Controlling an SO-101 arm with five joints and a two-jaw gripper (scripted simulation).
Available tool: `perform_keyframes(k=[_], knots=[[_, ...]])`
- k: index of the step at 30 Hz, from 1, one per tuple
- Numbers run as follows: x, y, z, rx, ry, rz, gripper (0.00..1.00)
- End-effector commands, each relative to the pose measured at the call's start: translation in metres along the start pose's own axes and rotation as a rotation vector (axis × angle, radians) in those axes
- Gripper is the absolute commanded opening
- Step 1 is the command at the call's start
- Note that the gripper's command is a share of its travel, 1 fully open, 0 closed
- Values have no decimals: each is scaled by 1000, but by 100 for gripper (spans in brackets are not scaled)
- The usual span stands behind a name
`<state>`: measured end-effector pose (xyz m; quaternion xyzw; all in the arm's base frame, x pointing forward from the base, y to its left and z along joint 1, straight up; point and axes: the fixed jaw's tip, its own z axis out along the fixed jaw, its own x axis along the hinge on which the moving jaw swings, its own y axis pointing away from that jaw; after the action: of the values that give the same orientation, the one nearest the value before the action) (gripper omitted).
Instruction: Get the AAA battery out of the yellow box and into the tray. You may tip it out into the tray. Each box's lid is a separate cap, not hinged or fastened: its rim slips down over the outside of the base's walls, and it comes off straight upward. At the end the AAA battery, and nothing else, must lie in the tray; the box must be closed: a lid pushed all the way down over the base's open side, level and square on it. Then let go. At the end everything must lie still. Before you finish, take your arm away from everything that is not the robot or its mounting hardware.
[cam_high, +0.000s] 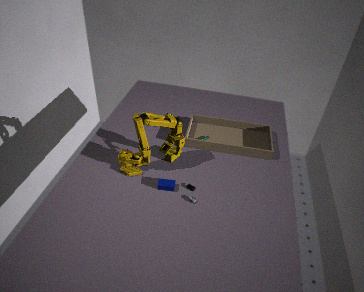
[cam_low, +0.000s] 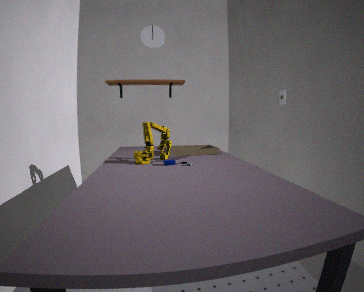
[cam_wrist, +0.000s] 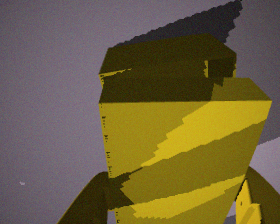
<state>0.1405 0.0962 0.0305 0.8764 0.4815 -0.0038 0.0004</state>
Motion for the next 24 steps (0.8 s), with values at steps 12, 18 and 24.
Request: perform_keyframes(k=[12,18,24], knots=[[2,0,3,-2,7,-15,21],[2,0,3,-2,7,-15,22],[2,0,3,-2,7,-15,24]])
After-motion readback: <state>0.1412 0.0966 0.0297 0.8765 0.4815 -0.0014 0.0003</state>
